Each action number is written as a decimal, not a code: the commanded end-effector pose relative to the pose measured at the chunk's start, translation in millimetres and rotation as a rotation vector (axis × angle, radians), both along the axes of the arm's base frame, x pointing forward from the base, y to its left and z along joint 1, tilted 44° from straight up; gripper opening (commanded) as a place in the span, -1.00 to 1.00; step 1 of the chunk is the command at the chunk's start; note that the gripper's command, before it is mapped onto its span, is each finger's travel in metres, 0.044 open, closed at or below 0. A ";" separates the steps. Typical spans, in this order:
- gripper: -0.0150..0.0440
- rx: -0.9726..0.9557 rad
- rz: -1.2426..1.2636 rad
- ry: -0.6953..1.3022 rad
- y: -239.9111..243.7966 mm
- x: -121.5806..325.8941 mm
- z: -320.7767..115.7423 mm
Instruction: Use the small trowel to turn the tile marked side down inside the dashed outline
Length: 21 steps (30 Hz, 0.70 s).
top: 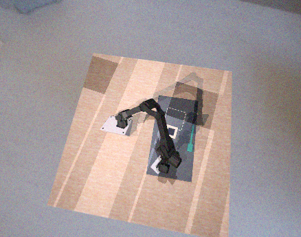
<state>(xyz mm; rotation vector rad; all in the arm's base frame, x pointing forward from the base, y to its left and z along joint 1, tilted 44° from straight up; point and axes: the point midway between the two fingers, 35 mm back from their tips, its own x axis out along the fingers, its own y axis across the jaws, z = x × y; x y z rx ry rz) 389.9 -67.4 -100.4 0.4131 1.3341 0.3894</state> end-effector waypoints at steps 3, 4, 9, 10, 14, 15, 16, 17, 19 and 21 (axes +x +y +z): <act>0.53 0.009 -0.214 0.053 -4.6 -2.7 -3.8; 0.53 0.013 -0.246 0.061 -5.1 -3.1 -4.5; 0.53 0.036 -0.409 0.098 -7.5 -5.4 -7.8; 0.53 0.042 -0.442 0.105 -8.0 -5.9 -8.3; 0.53 0.069 -0.571 0.132 -9.5 -8.1 -10.3; 0.53 0.077 -0.604 0.139 -9.9 -8.7 -10.7; 0.53 0.085 -0.636 0.145 -10.2 -9.3 -11.1; 0.53 0.094 -0.668 0.152 -10.5 -10.0 -11.5; 0.53 0.112 -0.732 0.165 -11.1 -11.3 -12.1; 0.53 0.132 -0.796 0.177 -11.6 -12.8 -12.6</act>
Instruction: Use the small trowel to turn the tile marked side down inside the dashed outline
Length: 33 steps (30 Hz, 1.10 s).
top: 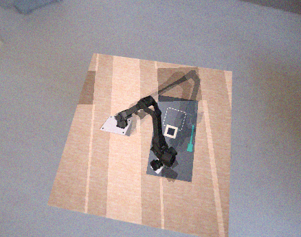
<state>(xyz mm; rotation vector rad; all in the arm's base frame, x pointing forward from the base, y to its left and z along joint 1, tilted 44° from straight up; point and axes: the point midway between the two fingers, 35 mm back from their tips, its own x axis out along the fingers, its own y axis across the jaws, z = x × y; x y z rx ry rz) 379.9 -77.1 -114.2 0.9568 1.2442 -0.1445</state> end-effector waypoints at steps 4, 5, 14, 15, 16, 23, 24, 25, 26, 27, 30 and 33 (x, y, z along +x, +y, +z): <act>0.53 0.070 -0.249 0.031 -2.4 -5.0 1.0; 0.53 0.083 -0.281 0.033 -2.4 -5.5 1.2; 0.53 0.215 -0.562 0.057 -2.0 -10.2 4.8; 0.53 0.231 -0.592 0.059 -1.9 -10.8 5.3; 0.53 0.248 -0.622 0.062 -1.7 -11.5 6.0; 0.53 0.374 -0.825 0.085 1.0 -17.5 10.2; 0.53 0.392 -0.852 0.091 2.4 -19.0 10.2; 0.53 0.411 -0.879 0.099 4.1 -20.7 10.1; 0.53 0.430 -0.905 0.107 5.9 -22.5 9.9; 0.53 0.449 -0.931 0.116 7.7 -24.3 9.7; 0.53 0.506 -1.008 0.142 13.4 -30.1 9.4; 0.53 0.564 -1.084 0.172 19.7 -36.5 9.0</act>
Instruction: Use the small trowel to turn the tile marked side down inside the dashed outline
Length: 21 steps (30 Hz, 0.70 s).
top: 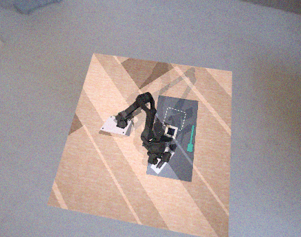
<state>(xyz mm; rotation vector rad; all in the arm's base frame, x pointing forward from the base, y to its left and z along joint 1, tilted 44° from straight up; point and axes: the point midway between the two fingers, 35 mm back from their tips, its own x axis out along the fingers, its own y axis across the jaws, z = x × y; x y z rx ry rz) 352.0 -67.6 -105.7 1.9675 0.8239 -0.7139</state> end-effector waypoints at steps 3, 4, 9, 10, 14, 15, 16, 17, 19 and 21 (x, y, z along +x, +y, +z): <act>0.53 0.147 -0.159 0.037 16.7 -15.5 0.3; 0.53 0.169 -0.183 0.043 18.9 -17.9 0.4; 0.53 0.200 -0.218 0.052 22.0 -21.2 0.5; 0.53 0.200 -0.218 0.052 22.0 -21.2 0.5; 0.53 0.200 -0.218 0.052 22.2 -20.5 -0.1; 0.53 0.200 -0.218 0.052 22.4 -19.6 -0.9; 0.53 0.200 -0.218 0.052 22.7 -18.4 -1.9; 0.53 0.200 -0.218 0.052 23.1 -17.3 -3.0; 0.53 0.200 -0.218 0.052 23.8 -15.0 -5.0; 0.53 0.200 -0.218 0.052 24.5 -12.8 -7.1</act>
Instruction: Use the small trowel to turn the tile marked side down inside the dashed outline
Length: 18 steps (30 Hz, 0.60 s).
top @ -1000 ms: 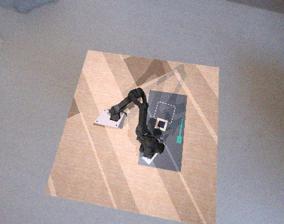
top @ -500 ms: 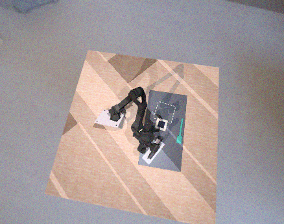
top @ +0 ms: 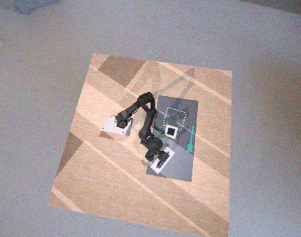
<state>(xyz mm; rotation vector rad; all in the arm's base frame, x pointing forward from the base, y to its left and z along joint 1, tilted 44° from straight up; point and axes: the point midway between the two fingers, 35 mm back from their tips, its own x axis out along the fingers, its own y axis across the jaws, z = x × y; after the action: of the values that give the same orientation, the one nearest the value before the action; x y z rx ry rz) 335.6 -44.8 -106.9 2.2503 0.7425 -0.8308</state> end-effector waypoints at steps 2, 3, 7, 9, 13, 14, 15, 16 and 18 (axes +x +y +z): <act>0.53 0.001 -0.003 0.006 2.4 5.8 -8.0; 0.53 0.001 -0.003 0.006 2.8 6.9 -9.1; 0.53 0.001 -0.003 0.006 4.4 11.2 -13.4; 0.53 0.001 -0.003 0.006 5.3 13.3 -15.6; 0.53 0.001 -0.003 0.006 7.1 17.5 -20.1; 0.53 0.001 -0.003 0.005 7.6 18.5 -21.2; 0.53 0.001 -0.003 0.005 8.1 19.5 -22.3; 0.53 0.001 -0.003 0.005 8.6 20.5 -23.5; 0.53 0.001 -0.003 0.005 9.6 22.5 -25.8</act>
<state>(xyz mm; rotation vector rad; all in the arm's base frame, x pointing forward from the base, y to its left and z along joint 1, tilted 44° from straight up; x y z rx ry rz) 354.2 -37.4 -125.9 2.2523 0.7430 -0.8318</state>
